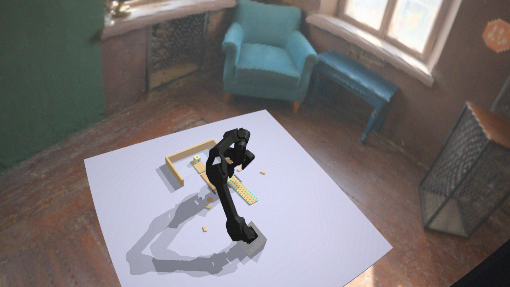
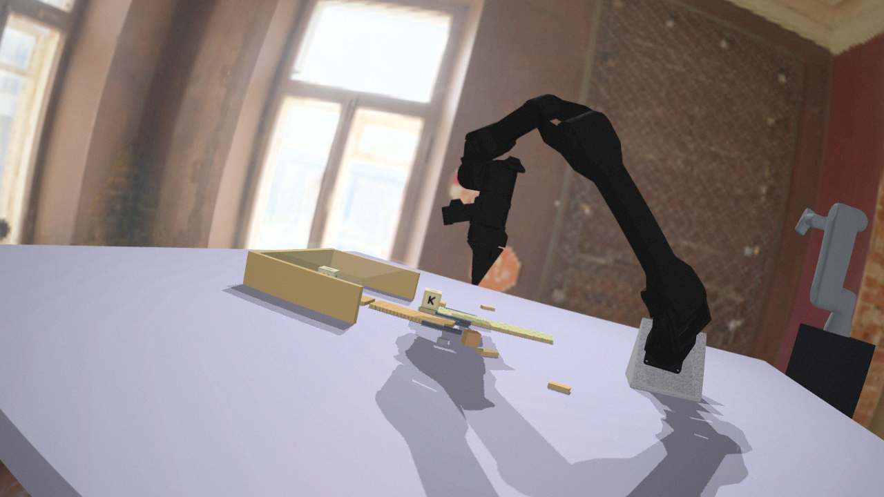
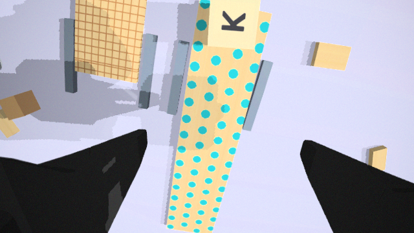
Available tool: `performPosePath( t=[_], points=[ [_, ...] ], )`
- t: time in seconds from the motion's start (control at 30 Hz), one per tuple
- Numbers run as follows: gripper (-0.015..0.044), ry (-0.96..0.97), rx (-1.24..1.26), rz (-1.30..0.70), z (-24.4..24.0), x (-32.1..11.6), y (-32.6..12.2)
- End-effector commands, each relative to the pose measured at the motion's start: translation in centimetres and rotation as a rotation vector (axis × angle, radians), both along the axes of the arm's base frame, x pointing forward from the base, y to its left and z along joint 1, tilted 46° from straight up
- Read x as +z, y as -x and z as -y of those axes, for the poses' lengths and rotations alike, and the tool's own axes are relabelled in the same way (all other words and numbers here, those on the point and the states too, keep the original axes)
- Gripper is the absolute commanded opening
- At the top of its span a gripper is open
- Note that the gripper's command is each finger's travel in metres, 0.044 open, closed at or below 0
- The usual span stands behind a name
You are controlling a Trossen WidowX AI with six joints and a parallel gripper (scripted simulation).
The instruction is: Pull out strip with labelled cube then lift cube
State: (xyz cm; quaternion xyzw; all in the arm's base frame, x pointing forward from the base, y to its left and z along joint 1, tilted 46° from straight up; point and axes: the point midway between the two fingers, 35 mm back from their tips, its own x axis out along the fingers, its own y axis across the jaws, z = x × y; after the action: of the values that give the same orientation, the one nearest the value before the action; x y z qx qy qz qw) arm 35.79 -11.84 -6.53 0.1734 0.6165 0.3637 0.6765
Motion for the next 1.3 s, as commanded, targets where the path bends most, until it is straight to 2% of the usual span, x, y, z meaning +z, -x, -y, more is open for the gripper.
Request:
performPosePath(
  t=[0.0, 0.43, 0.67, 0.7, 1.27],
  points=[
    [0.044, -0.008, -0.002, -0.006, -0.4, 0.1, -1.5],
    [0.044, -0.009, -0.002, -0.004, -1.5, 0.8, -6.2],
    [0.0256, -0.009, -0.002, -0.004, -2.1, 0.2, -6.3],
    [0.025, -0.009, -0.002, -0.003, -2.2, 0.1, -6.3],
    [0.025, -0.01, -0.002, -0.003, -4.3, -1.8, -6.3]
  ],
)
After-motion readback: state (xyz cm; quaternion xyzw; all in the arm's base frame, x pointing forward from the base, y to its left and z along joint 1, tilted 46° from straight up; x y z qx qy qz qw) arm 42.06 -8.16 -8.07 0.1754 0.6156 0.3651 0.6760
